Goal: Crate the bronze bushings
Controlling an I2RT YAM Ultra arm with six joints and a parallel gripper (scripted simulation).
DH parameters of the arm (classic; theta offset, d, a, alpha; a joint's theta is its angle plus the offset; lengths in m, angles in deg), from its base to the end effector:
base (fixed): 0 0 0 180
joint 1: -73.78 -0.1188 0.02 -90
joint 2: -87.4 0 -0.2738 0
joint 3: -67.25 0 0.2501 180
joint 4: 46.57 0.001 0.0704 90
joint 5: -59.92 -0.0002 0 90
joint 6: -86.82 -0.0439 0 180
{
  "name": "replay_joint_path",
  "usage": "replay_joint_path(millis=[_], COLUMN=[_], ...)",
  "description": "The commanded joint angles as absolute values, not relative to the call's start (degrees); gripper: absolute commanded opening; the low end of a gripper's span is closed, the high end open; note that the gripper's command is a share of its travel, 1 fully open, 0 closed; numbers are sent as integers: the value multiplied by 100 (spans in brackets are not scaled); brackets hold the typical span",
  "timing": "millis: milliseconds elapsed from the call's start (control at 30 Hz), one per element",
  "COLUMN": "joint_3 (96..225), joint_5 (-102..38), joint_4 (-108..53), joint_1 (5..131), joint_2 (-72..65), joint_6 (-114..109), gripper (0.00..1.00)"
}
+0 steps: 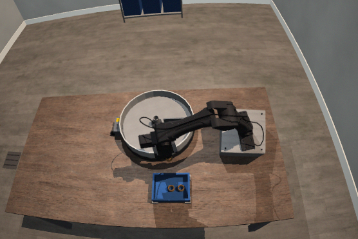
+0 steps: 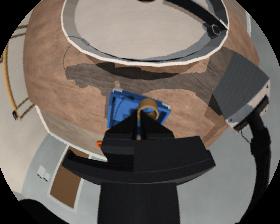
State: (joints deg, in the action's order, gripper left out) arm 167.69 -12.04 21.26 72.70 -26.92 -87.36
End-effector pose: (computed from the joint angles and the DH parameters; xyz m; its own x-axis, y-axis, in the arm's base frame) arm 0.3912 0.0220 0.1973 -0.1626 0.9430 0.2902 0.9779 0.1149 0.1745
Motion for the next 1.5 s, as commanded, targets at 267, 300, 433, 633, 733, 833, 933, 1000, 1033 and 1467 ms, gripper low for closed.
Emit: replay_joint_path(millis=[267,300,433,633,733,833,933,1000,1033,1467], joint_3=[18458,18615,19215,19779,20106,20396,20638,20767,20824,21106], joint_5=[-1382,-1389,-1414,-1431,-1442,-1451,-1455,-1457,-1458,-1464], joint_4=[3013,3078,3336,3604,3751,3887,4003,4067,4095,4244], joint_1=[6608,6554,6375,6243,6169,6112,6103,6135,6116,6067], joint_2=[-3513,-3589,-3883,-4164,-4325,-4469,-4590,-4655,-4683,-4826], joint_6=[-9866,-9922,-10110,-10246,-10322,-10380,-10423,-10444,-10452,-10479], gripper=[0,0,0,0,0,0,0,0,0,0])
